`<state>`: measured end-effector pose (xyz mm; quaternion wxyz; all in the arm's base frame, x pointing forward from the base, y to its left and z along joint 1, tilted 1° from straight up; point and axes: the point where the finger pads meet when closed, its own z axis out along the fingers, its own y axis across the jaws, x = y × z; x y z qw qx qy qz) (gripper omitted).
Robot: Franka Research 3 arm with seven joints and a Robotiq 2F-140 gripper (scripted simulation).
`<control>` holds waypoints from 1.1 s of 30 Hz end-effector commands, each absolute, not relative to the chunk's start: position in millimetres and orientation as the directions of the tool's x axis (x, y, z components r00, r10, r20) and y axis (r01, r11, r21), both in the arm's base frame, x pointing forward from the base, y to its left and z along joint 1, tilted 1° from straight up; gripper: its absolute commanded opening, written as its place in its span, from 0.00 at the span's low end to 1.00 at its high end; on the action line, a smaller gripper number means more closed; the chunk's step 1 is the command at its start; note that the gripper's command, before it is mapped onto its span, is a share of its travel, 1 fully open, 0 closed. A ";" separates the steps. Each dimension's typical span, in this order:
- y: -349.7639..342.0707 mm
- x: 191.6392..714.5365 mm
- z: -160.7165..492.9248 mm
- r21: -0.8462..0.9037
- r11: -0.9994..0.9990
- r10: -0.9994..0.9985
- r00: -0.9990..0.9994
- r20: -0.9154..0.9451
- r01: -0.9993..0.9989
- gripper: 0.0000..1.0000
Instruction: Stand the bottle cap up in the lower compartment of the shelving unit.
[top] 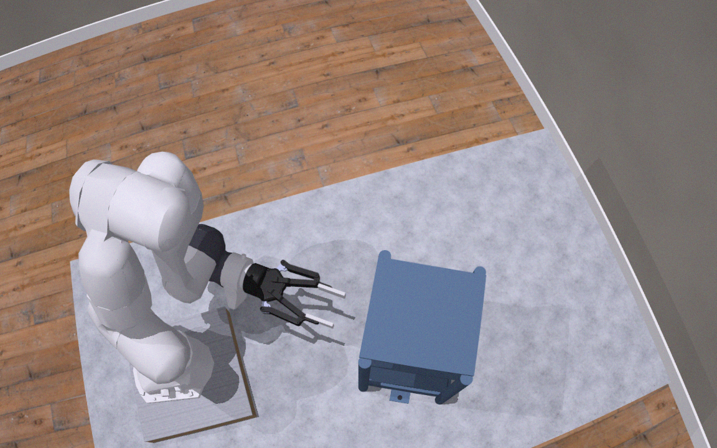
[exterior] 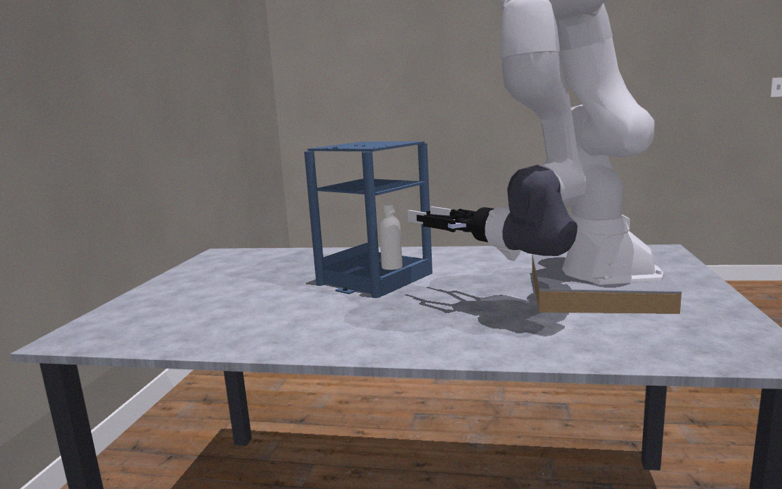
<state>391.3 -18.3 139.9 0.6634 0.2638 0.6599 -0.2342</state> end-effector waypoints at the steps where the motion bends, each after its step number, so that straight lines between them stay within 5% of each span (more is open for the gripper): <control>1: -19.0 389.9 146.2 -0.002 0.749 0.013 -0.017 -1.000 0.662 0.46; 29: -19.5 390.5 181.2 -0.002 0.749 0.013 -0.017 -1.000 0.662 0.46; 30: -19.5 390.5 181.2 -0.002 0.749 0.013 -0.017 -1.000 0.662 1.00; 33: -19.5 390.5 181.2 -0.002 0.749 0.013 -0.017 -1.000 0.662 1.00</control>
